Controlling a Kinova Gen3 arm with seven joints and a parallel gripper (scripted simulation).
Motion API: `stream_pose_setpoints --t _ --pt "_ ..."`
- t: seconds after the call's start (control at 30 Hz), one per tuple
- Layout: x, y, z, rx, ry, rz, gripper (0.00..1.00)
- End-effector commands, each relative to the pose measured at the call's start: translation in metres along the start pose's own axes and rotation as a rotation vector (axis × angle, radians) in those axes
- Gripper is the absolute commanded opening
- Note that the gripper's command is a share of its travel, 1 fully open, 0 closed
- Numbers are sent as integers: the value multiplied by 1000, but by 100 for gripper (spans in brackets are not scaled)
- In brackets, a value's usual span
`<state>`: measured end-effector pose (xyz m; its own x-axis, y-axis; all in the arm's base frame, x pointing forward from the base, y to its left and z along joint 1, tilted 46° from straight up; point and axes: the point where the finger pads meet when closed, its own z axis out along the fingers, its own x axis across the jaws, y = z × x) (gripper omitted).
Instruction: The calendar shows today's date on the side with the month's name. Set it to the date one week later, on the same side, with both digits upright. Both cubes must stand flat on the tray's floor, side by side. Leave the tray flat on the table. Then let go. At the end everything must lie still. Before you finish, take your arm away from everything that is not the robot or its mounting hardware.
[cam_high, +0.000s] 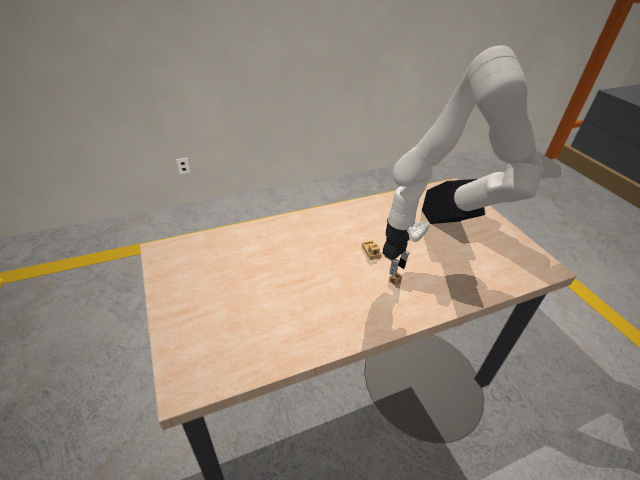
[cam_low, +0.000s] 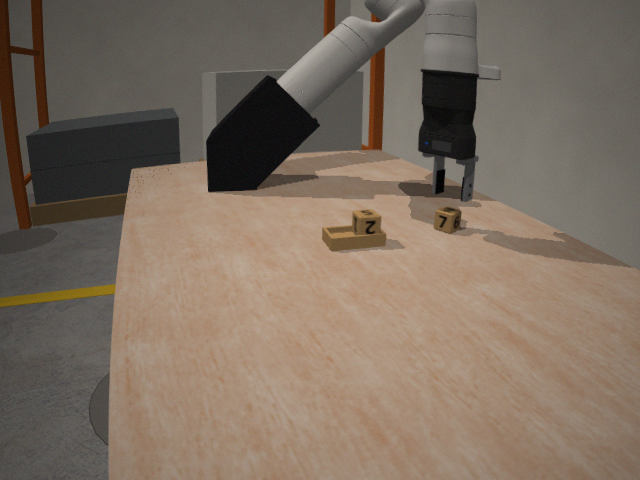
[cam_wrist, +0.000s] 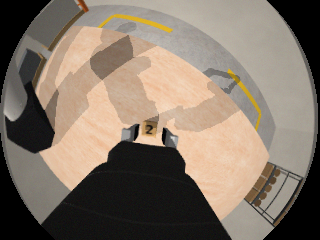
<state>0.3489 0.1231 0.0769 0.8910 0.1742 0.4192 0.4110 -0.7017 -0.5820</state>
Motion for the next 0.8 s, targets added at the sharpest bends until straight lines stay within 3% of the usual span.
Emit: stream_pose_setpoints --t 0.0,0.77 --pt "-3 -2 6 2 -6 -6 87" --pt "-3 -2 13 2 -6 -6 87"
